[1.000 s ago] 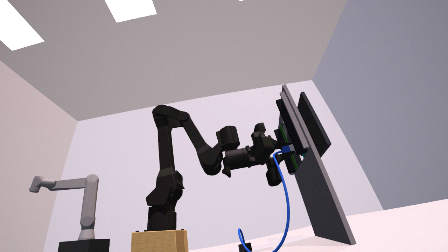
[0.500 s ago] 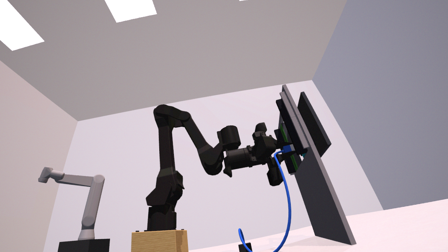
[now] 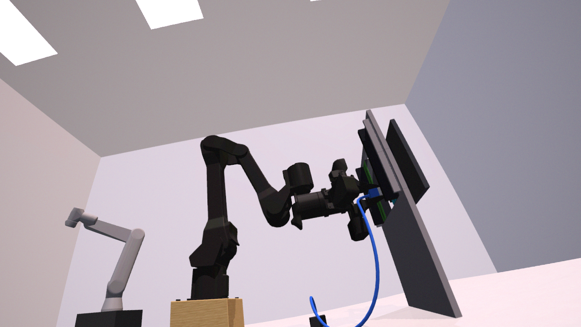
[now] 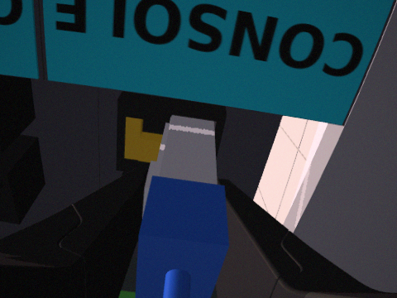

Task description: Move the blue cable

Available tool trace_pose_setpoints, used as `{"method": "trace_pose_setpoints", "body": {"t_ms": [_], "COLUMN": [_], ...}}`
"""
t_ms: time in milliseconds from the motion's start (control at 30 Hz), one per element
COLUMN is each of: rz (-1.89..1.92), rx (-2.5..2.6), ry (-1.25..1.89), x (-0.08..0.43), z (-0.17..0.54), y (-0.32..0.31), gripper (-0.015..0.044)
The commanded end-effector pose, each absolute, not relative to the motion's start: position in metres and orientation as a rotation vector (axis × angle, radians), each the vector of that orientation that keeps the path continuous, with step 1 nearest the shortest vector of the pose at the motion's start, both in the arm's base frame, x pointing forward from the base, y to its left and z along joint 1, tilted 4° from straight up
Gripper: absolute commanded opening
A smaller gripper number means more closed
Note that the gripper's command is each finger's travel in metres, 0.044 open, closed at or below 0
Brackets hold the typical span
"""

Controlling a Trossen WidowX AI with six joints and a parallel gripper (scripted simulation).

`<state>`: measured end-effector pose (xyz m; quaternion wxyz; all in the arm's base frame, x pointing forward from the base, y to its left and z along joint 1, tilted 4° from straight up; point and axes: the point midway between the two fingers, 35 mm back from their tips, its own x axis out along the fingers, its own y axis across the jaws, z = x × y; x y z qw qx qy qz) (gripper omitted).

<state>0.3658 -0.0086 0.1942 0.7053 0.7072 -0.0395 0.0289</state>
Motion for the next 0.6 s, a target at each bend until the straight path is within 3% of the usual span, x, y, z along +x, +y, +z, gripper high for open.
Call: {"method": "trace_pose_setpoints", "body": {"t_ms": [0,567], "rz": [0.075,0.076], "rx": [1.570,1.570], "ry": [-0.092,-0.093], "x": [0.3674,0.3710], "z": [0.1969,0.1973], "y": [-0.0082,-0.0088], "gripper": [0.0000,0.0000]}}
